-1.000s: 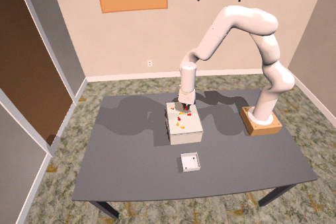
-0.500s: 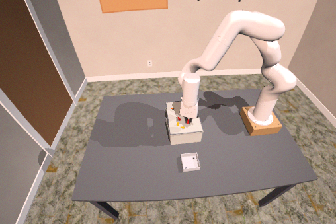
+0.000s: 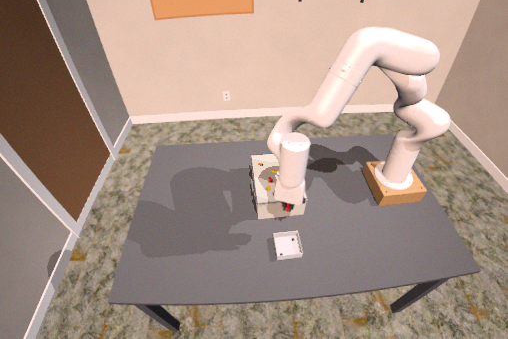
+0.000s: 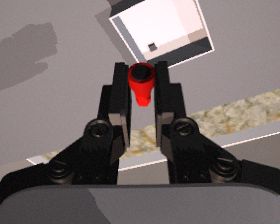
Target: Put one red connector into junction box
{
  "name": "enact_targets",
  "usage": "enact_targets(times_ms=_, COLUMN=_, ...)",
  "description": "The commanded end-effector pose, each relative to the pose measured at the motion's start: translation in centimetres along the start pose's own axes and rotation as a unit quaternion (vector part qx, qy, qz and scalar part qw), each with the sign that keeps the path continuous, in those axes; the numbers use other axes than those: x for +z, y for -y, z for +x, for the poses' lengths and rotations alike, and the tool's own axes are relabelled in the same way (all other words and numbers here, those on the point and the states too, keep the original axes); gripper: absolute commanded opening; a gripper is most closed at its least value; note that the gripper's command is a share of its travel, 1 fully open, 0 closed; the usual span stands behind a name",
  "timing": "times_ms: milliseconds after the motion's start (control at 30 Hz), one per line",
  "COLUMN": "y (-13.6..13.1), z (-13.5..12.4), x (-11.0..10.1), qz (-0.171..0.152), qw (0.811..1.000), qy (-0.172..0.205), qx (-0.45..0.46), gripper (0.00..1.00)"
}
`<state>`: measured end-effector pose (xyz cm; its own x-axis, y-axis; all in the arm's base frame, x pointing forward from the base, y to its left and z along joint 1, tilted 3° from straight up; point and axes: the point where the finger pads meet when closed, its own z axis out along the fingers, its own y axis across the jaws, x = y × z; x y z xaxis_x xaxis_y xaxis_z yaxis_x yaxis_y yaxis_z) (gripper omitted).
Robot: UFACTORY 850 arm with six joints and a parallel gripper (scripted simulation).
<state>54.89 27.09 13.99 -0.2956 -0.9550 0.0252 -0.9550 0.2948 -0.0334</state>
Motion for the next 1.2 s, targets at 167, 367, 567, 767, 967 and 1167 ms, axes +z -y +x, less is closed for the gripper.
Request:
enact_targets(times_ms=167, y=-1.8, z=-5.4, x=-0.1, qz=0.001, qw=1.0, qy=-0.001, qx=0.0, gripper=0.02)
enact_targets(times_ms=367, y=-2.3, z=-6.5, x=-0.1, qz=0.001, qw=1.0, qy=-0.001, qx=0.0, gripper=0.02)
enact_targets(times_ms=567, y=-2.6, z=-7.5, x=-0.1, qz=0.001, qw=1.0, qy=-0.001, qx=0.0, gripper=0.02)
enact_targets(times_ms=767, y=-2.7, z=-7.7, x=-0.1, qz=0.001, qw=1.0, qy=-0.001, qx=0.0, gripper=0.02)
enact_targets(times_ms=967, y=-2.7, z=-7.7, x=-0.1, qz=0.001, qw=1.0, qy=-0.001, qx=0.0, gripper=0.02)
enact_targets(times_ms=1167, y=-2.7, z=-7.7, x=0.0, qz=0.001, qw=1.0, qy=-0.001, qx=0.0, gripper=0.02)
